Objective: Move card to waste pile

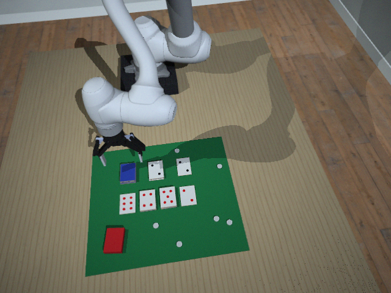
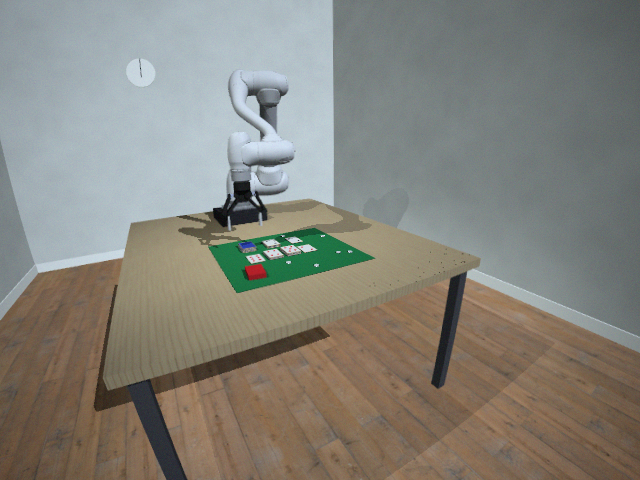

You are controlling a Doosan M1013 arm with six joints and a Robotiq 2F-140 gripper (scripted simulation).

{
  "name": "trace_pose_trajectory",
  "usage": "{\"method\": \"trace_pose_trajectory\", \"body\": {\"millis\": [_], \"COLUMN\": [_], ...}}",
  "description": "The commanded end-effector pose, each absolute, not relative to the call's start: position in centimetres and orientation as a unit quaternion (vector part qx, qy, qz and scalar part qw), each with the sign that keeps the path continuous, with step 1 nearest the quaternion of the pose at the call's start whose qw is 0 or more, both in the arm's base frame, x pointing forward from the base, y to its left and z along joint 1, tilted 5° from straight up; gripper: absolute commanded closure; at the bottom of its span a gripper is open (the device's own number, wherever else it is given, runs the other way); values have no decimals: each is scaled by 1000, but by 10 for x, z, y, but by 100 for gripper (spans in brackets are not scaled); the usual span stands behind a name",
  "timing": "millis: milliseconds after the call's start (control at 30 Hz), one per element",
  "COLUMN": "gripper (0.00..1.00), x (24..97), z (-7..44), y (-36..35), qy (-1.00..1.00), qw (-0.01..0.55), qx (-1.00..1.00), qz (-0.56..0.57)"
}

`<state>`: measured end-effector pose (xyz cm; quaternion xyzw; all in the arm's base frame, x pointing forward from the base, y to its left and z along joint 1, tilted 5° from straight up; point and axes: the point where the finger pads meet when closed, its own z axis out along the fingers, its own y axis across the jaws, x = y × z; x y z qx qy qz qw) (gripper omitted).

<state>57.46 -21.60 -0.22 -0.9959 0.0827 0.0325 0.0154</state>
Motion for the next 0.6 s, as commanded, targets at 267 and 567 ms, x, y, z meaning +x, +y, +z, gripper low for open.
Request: {"method": "trace_pose_trajectory", "body": {"millis": [267, 567], "gripper": [50, 50], "x": [575, 574], "z": [-3, -11], "y": [-216, -215], "qy": [83, 82], "qw": [16, 18], "qx": [-996, -996], "qz": [33, 36]}}
